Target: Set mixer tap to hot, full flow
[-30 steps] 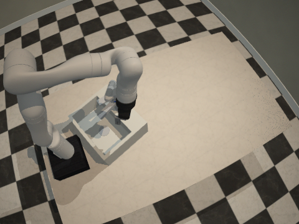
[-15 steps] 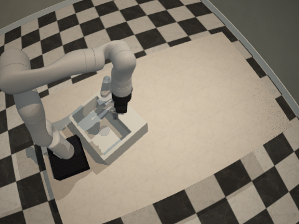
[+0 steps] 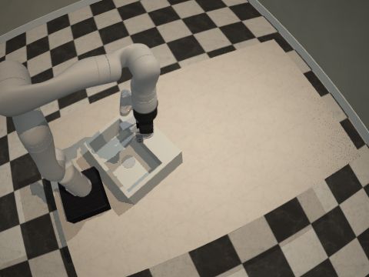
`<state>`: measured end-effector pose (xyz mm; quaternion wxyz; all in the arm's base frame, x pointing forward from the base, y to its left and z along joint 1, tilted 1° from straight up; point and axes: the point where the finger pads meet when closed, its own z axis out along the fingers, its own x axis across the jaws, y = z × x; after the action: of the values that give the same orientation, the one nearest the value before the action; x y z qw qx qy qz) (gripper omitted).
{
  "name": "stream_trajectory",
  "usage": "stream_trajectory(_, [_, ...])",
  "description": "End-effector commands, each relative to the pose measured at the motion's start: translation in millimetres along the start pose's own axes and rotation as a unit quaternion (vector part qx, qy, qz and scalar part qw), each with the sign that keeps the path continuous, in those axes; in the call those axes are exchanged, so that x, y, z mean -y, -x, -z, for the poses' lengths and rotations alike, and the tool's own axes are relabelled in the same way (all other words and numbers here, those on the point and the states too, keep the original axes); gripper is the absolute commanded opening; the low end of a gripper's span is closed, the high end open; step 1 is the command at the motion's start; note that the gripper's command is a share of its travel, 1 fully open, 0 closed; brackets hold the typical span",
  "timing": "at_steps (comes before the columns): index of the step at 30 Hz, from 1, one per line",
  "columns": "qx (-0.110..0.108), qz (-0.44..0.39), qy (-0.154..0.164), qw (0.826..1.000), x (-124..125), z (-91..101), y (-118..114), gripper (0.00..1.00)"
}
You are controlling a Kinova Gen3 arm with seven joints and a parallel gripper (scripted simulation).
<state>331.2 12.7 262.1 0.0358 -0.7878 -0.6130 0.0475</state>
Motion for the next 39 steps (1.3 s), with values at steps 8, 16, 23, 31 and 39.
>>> stream_trajectory(8, [-0.002,0.030,0.010,1.000,7,6.1,-9,1.00])
stream_trajectory(16, [-0.004,0.056,0.015,0.998,13,9.4,-16,1.00])
stream_trajectory(23, [-0.006,0.081,0.021,0.997,18,12.3,-22,1.00])
stream_trajectory(31, [-0.007,0.104,0.026,0.994,24,14.9,-28,1.00])
stream_trajectory(39, [-0.008,0.125,0.030,0.992,29,17.3,-34,1.00])
